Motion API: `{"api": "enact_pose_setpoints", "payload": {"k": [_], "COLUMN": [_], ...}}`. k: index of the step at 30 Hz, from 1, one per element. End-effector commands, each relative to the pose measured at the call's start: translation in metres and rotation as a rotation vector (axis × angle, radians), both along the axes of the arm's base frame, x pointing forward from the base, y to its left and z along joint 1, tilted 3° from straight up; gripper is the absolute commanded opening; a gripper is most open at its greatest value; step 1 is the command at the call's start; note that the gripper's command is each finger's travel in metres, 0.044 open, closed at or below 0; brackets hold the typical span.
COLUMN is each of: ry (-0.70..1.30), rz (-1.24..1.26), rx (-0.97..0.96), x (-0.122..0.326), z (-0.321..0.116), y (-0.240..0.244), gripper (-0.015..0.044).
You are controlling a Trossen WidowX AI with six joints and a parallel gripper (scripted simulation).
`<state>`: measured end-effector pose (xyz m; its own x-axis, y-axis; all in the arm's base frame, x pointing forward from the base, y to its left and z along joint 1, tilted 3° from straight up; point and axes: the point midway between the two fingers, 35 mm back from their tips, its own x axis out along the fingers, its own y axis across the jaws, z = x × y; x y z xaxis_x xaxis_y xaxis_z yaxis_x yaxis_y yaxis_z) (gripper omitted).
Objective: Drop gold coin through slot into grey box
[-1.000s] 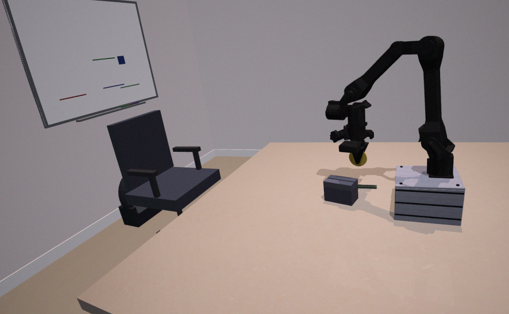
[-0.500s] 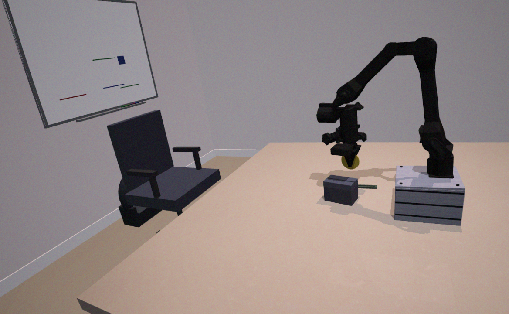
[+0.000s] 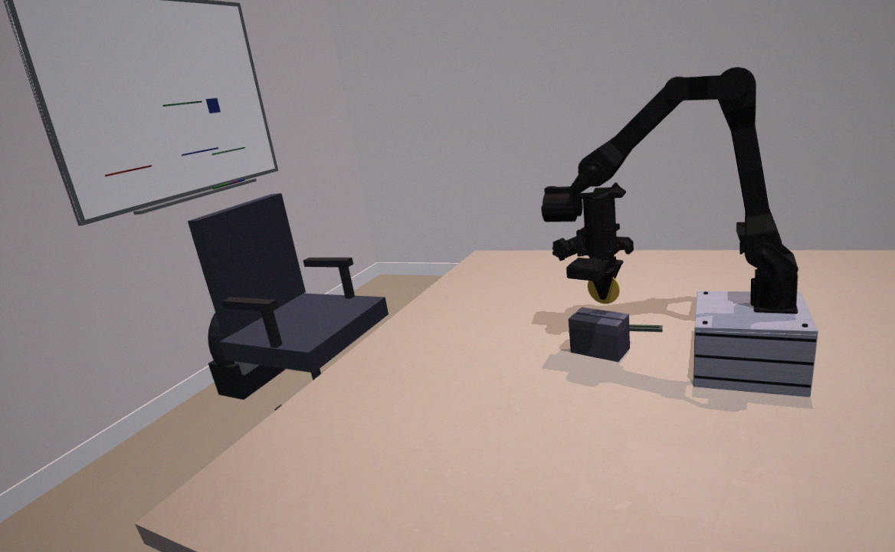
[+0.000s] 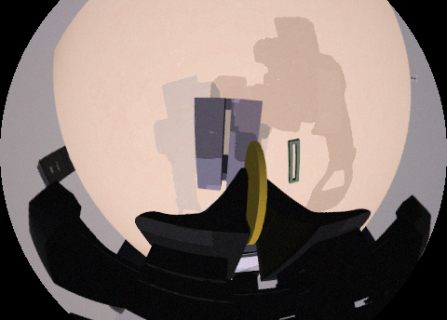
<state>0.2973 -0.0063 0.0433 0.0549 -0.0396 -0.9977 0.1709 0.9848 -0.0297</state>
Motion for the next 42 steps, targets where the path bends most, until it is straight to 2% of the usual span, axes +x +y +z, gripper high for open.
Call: {"api": "enact_pose_setpoints", "payload": {"k": [1,42], "ry": [0.0,0.0], "rz": [-0.008,-0.007], "rx": [-0.003,0.0], "x": [0.0048,0.0077], "z": [0.0,-0.0031], "y": [0.0098,0.0177], "gripper": [0.0,0.0]}}
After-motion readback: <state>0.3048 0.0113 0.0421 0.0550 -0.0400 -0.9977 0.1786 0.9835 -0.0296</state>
